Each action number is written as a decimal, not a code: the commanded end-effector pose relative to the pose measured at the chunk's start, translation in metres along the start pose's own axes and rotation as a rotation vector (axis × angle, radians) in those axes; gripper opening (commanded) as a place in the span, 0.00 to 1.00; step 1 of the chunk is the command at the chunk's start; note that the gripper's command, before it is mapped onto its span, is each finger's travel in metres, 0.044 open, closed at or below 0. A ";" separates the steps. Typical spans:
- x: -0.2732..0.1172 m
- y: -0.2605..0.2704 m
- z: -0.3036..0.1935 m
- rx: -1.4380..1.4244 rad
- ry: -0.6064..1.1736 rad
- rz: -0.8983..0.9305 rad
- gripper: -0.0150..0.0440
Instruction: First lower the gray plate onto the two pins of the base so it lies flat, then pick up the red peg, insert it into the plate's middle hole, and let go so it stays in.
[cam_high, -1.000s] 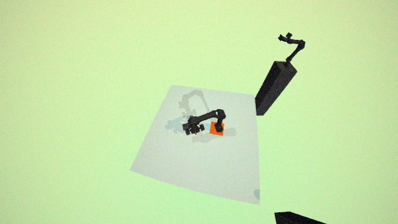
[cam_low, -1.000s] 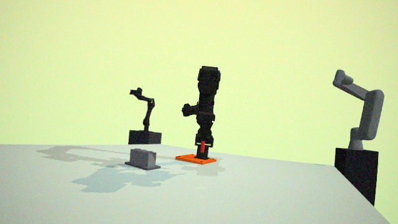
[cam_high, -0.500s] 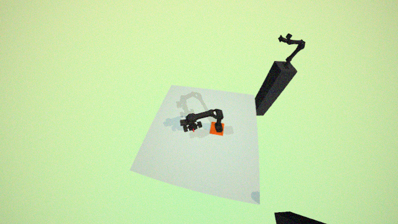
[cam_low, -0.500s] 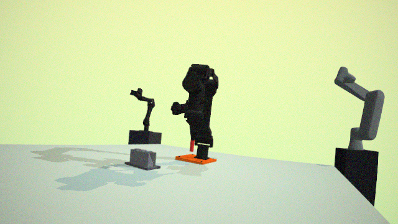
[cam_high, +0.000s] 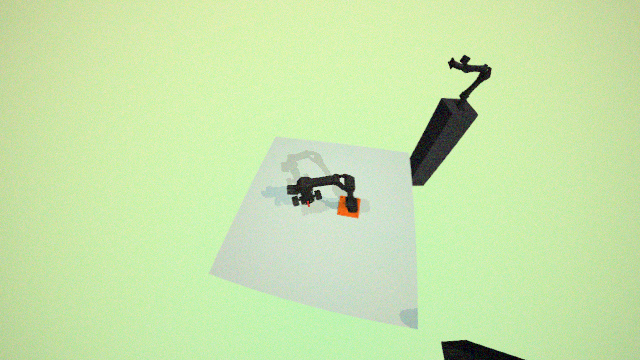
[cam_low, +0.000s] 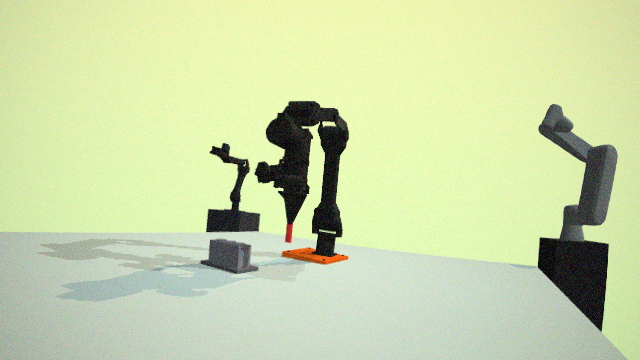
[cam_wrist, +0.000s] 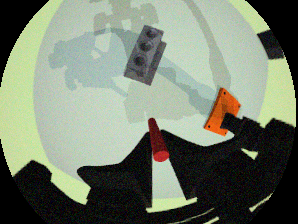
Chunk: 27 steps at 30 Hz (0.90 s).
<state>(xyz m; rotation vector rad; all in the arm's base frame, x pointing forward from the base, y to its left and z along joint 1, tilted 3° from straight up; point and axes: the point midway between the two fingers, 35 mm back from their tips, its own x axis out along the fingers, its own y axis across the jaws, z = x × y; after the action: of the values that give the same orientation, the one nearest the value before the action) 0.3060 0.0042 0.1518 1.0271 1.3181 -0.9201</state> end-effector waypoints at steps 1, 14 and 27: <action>-0.001 0.002 0.012 -0.005 -0.002 0.000 0.25; -0.001 0.002 0.052 -0.010 -0.003 -0.001 0.25; -0.001 -0.001 0.092 -0.012 -0.007 0.006 0.25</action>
<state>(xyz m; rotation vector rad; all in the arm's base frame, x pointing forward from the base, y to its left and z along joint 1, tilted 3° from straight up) 0.3308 -0.0745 0.1510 1.0180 1.3090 -0.9157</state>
